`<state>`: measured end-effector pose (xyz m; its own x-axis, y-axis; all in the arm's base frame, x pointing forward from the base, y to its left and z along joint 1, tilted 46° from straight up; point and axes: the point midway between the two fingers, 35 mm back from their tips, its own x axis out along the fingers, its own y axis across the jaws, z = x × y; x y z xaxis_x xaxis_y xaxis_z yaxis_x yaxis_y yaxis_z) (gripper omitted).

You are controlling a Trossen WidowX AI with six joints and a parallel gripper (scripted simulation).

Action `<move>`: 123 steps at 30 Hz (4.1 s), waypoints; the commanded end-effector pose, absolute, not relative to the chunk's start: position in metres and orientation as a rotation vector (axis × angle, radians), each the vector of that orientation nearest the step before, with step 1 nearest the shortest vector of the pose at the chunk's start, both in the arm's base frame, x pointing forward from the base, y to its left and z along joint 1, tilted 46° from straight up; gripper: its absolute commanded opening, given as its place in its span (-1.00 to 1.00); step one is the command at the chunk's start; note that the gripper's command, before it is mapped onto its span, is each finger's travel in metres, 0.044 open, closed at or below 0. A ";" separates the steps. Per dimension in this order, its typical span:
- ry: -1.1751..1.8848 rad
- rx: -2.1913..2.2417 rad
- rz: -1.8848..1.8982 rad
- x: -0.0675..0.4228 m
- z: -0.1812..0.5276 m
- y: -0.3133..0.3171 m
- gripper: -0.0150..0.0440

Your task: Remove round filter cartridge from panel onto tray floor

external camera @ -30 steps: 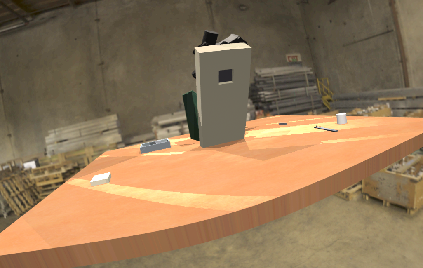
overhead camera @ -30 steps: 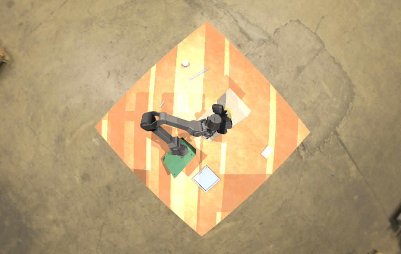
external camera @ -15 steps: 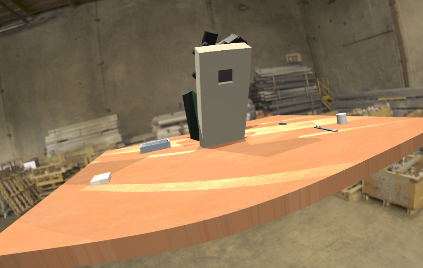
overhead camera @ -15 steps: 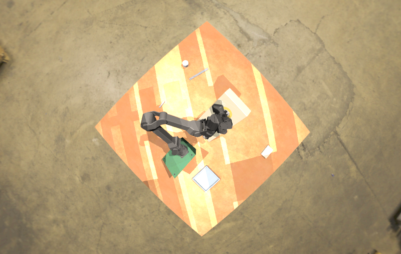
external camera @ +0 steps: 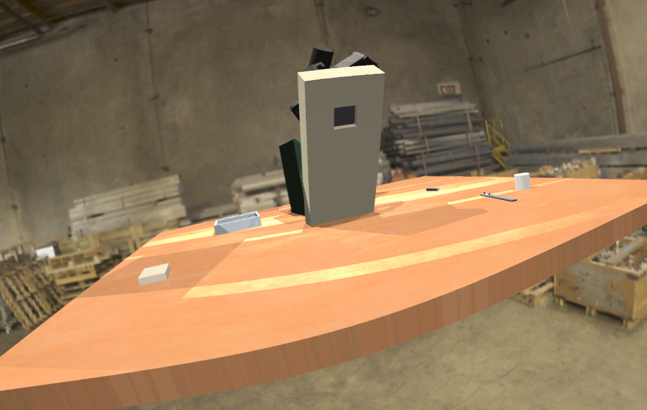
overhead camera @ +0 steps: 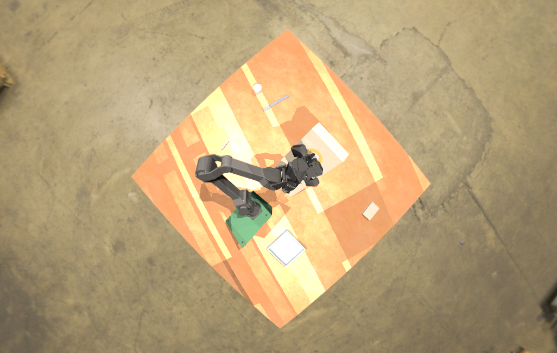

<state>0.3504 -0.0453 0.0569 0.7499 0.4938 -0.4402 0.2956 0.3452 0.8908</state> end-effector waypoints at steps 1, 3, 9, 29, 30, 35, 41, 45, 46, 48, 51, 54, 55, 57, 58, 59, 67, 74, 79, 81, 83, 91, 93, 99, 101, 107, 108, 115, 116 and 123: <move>0.743 1.107 0.194 0.353 0.055 -0.042 -0.49; 0.732 1.042 0.218 0.353 0.055 -0.042 -0.49; 0.694 0.845 0.287 0.353 0.055 -0.042 -0.49; 0.538 0.180 0.492 0.352 0.056 -0.042 -0.49; 0.529 0.146 0.501 0.352 0.056 -0.042 -0.49; 0.483 -0.020 0.545 0.352 0.056 -0.043 -0.49; 0.424 -0.220 0.593 0.352 0.056 -0.043 -0.49; 0.387 -0.340 0.621 0.352 0.056 -0.043 -0.49; 0.389 -0.335 0.620 0.352 0.056 -0.043 -0.49; 0.400 -0.298 0.611 0.352 0.056 -0.043 -0.49; 0.407 -0.293 0.611 0.347 0.058 -0.048 -0.49; 0.417 -0.282 0.609 0.336 0.064 -0.057 -0.49; 0.420 -0.277 0.609 0.333 0.066 -0.060 -0.49; 0.424 -0.268 0.607 0.325 0.070 -0.065 -0.49; 0.426 -0.263 0.606 0.321 0.072 -0.067 -0.49; 0.427 -0.257 0.605 0.318 0.075 -0.070 -0.49; 0.427 -0.226 0.595 0.296 0.088 -0.080 -0.49; 0.427 -0.226 0.595 0.288 0.079 -0.072 -0.49; 0.427 -0.225 0.595 0.279 0.068 -0.062 -0.49; 0.427 -0.225 0.595 0.275 0.064 -0.058 -0.49; 0.427 -0.225 0.595 0.271 0.060 -0.054 -0.49; 0.427 -0.224 0.595 0.255 0.045 -0.038 -0.49; 0.427 -0.224 0.595 0.252 0.043 -0.035 -0.49; 0.427 -0.220 0.601 0.255 0.045 -0.038 -0.19; 0.427 -0.220 0.601 0.255 0.045 -0.038 -0.19; 0.427 -0.220 0.601 0.255 0.045 -0.038 -0.19; 0.427 -0.221 0.599 0.254 0.045 -0.037 -0.19; 0.427 -0.225 0.595 0.275 0.064 -0.058 -0.19; 0.427 -0.225 0.595 0.282 0.071 -0.064 -0.19; 0.426 -0.226 0.595 0.296 0.088 -0.080 -0.19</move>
<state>0.2949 -0.0780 0.0869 0.7517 0.4844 -0.4475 -0.5797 0.8089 -0.0982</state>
